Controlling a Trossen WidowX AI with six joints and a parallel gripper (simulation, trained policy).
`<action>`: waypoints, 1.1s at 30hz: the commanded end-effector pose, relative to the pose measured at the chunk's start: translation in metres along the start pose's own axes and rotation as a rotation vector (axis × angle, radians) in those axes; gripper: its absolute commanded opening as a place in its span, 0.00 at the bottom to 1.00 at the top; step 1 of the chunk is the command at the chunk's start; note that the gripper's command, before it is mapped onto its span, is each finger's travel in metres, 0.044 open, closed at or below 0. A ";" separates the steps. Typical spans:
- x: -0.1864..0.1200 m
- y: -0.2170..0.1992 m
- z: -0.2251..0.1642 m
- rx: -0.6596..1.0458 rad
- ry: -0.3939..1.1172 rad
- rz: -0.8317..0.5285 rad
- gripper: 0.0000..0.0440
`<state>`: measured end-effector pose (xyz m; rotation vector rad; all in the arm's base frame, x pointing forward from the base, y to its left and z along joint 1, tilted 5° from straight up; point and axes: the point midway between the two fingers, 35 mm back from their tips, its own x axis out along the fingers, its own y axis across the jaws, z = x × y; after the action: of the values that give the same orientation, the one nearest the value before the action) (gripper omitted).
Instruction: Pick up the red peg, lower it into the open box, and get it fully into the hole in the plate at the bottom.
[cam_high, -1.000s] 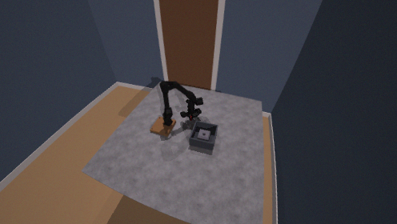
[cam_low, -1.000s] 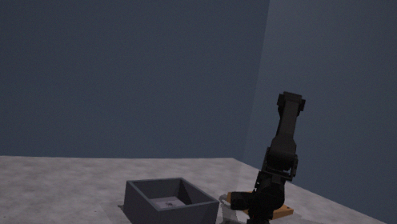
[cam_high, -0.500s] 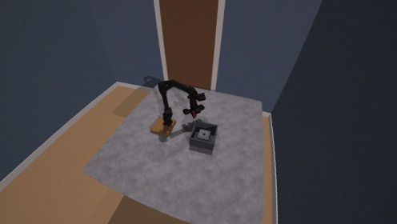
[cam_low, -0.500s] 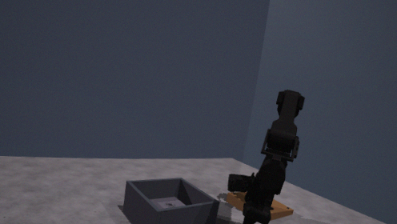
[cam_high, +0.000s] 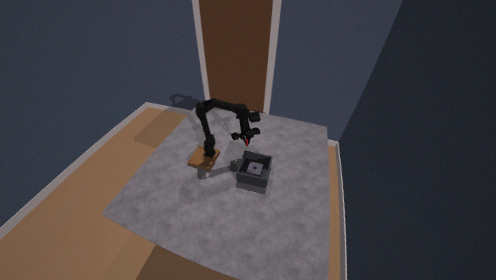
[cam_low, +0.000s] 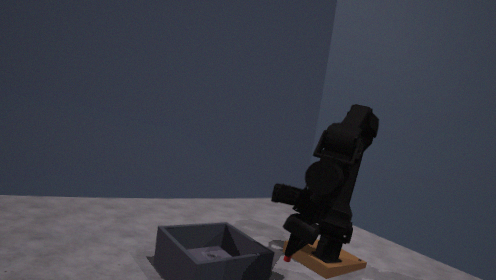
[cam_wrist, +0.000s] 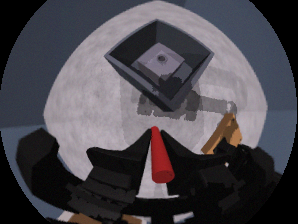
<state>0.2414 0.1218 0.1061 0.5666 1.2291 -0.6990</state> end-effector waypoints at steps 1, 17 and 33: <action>-0.004 0.002 0.019 0.036 -0.028 0.004 0.00; 0.013 0.000 0.102 0.145 -0.101 -0.011 0.00; 0.060 -0.004 0.152 0.074 -0.056 -0.016 0.00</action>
<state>0.3414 0.0024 0.0913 0.6011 1.1448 -0.7950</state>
